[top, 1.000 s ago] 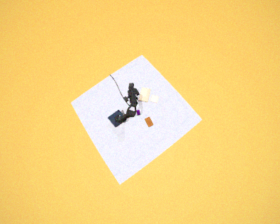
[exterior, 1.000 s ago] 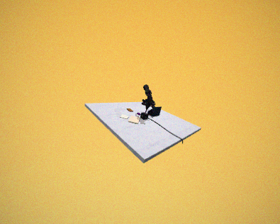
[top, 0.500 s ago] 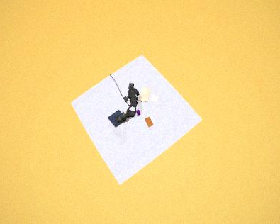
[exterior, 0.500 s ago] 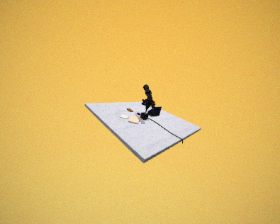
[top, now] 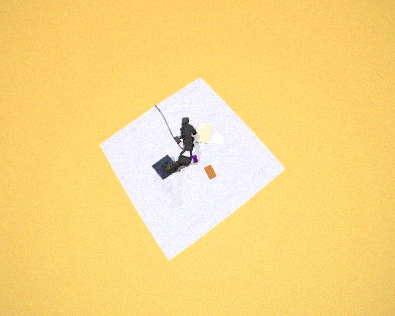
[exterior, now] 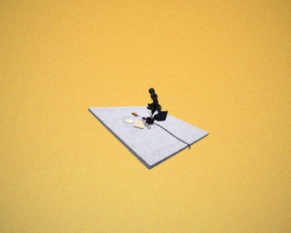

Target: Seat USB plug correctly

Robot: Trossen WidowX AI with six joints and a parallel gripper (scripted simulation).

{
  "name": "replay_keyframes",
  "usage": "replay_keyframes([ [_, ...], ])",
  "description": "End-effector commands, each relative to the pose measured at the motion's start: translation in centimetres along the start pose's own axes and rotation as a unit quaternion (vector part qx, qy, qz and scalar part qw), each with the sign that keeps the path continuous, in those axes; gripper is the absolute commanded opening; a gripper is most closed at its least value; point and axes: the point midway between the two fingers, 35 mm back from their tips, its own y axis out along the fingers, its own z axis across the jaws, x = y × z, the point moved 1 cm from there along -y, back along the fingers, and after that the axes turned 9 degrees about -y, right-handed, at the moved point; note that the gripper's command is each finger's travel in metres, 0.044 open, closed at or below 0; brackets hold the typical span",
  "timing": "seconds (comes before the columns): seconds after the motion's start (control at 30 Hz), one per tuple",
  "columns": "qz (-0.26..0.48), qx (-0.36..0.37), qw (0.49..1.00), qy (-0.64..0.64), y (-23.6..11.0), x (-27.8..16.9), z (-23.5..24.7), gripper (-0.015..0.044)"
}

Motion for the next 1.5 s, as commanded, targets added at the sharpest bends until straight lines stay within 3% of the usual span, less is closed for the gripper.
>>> replay_keyframes([
  [0.0, 0.003, -0.001, 1.000, -0.001, 0.08, -0.03, -0.03, 0.0000],
  [1.47, 0.020, 0.001, 1.000, 0.000, 0.61, -0.23, 0.01, 0.0000],
])
